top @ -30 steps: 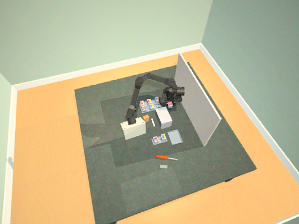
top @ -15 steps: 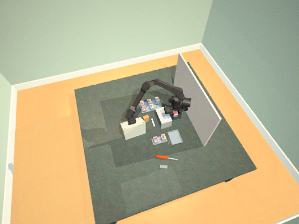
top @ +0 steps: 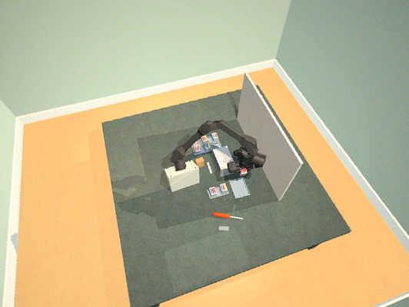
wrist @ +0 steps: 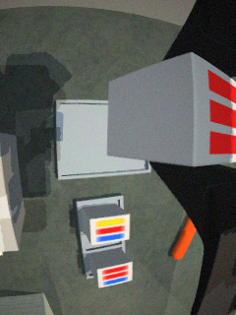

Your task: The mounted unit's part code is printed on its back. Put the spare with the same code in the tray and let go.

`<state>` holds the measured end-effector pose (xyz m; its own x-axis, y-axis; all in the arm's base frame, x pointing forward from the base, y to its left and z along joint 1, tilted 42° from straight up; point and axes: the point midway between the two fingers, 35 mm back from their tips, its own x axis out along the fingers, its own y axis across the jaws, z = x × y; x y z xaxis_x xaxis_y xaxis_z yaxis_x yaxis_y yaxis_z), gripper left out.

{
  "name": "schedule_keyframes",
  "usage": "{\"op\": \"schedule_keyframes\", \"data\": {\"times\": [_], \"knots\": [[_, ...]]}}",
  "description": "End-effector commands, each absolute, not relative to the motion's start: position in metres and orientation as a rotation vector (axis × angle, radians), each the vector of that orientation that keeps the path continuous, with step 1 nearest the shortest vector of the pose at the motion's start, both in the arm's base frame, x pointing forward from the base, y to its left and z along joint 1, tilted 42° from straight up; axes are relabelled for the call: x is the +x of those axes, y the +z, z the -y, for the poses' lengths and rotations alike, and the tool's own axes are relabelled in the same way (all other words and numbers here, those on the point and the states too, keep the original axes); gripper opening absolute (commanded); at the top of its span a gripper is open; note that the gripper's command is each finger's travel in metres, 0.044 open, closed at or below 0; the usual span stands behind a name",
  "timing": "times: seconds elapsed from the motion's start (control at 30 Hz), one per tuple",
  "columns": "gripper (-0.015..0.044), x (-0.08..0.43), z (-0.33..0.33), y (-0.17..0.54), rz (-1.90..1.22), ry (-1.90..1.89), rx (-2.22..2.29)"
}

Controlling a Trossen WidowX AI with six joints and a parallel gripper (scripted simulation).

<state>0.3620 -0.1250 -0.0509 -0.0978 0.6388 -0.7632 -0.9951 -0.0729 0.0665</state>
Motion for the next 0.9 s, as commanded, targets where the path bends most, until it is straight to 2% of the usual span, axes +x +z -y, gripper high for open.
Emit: {"op": "schedule_keyframes", "data": {"times": [0.0,0.87], "knots": [[0.0,0.356,0.143,-0.067,-0.703,1.561,-0.675],[0.0,0.358,0.131,-0.086,-0.703,1.56,-0.676]]}}
